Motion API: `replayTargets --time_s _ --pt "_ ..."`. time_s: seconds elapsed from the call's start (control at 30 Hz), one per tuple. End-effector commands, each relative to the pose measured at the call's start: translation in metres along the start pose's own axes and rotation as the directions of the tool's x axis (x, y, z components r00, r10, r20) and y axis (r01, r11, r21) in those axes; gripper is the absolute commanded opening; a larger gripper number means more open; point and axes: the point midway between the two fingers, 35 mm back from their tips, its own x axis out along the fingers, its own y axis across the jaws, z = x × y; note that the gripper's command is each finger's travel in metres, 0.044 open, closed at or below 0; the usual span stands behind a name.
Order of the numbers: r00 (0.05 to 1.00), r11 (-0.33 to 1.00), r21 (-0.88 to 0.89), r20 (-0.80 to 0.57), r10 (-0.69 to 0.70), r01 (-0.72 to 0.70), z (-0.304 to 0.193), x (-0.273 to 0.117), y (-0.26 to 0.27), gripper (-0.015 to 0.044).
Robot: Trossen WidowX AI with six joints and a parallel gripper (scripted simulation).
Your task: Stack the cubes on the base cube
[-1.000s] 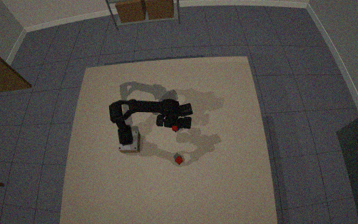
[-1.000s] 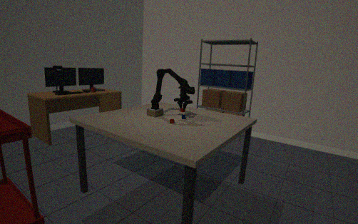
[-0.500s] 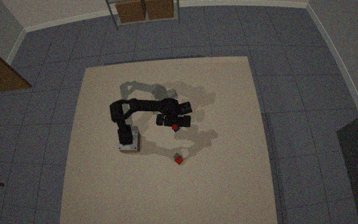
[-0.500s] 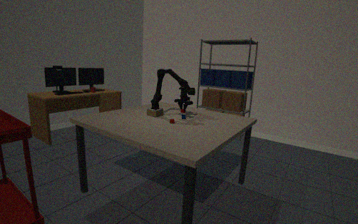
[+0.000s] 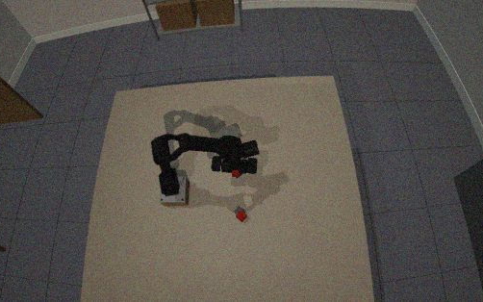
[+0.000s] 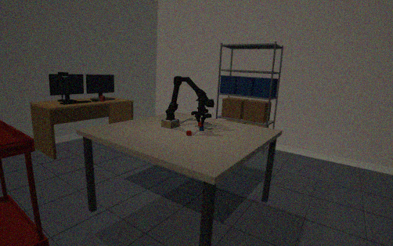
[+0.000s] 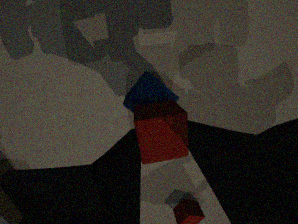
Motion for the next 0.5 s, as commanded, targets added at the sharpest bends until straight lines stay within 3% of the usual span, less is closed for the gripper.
replayTargets --time_s 0.0,0.47 --pt "1.0 1.0 0.003 -0.006 0.003 -0.003 -0.0013 0.0021 0.0015 0.0105" --pt "1.0 1.0 0.003 -0.006 0.003 -0.003 -0.0013 0.0035 0.0015 0.0105"
